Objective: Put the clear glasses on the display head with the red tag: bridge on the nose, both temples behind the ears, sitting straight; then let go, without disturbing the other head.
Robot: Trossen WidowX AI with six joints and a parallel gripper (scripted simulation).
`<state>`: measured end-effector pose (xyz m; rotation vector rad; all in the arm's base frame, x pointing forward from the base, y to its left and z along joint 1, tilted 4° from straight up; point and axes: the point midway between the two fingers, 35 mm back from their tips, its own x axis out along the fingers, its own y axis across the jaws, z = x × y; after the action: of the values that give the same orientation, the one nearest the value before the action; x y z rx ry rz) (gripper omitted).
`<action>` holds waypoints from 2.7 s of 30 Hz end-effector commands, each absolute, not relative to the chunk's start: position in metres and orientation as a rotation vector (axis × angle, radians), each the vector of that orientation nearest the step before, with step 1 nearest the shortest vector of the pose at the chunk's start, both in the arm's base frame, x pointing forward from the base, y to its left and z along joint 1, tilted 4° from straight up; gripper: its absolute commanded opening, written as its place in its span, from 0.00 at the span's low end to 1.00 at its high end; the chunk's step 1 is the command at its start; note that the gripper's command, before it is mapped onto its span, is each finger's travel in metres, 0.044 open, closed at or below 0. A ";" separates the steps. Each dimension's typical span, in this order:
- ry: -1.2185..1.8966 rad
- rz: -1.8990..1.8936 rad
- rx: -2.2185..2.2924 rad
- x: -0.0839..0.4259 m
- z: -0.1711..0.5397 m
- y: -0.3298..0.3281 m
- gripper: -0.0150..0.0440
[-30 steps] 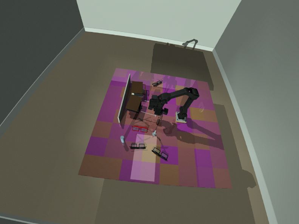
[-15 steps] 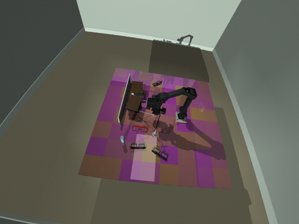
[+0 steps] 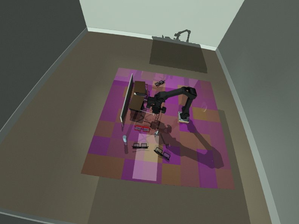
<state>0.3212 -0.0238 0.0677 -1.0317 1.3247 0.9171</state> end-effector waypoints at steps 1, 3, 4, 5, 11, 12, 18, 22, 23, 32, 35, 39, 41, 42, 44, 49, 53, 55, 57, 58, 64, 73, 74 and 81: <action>1.322 0.922 -1.033 0.327 0.068 -0.026 0.25; 1.322 0.921 -1.033 0.330 0.068 -0.027 0.25; 1.322 0.921 -1.033 0.331 0.068 -0.027 0.25; 1.322 0.921 -1.033 0.333 0.068 -0.028 0.25; 1.321 0.921 -1.034 0.342 0.068 -0.031 0.25; 1.321 0.920 -1.034 0.343 0.068 -0.031 0.25; 1.320 0.920 -1.034 0.352 0.067 -0.034 0.25; 1.320 0.919 -1.034 0.358 0.067 -0.036 0.25; 1.320 0.919 -1.034 0.359 0.067 -0.036 0.25; 1.319 0.918 -1.035 0.372 0.067 -0.041 0.25; 1.319 0.918 -1.035 0.377 0.067 -0.042 0.25; 1.319 0.918 -1.036 0.383 0.067 -0.044 0.25; 1.319 0.917 -1.036 0.385 0.067 -0.045 0.25; 1.318 0.917 -1.036 0.387 0.067 -0.045 0.25; 1.318 0.917 -1.036 0.390 0.067 -0.046 0.25; 1.318 0.916 -1.036 0.397 0.067 -0.049 0.25; 1.318 0.916 -1.037 0.403 0.067 -0.050 0.25; 1.317 0.916 -1.037 0.406 0.067 -0.051 0.25; 1.317 0.916 -1.037 0.409 0.067 -0.052 0.25; 1.317 0.916 -1.037 0.410 0.067 -0.053 0.25; 1.317 0.915 -1.037 0.417 0.067 -0.055 0.25; 1.317 0.915 -1.038 0.421 0.067 -0.056 0.25; 1.317 0.915 -1.038 0.421 0.067 -0.056 0.25; 1.317 0.915 -1.038 0.421 0.065 -0.056 0.25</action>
<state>0.4210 -0.0561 0.0662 -1.0354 1.3191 0.9104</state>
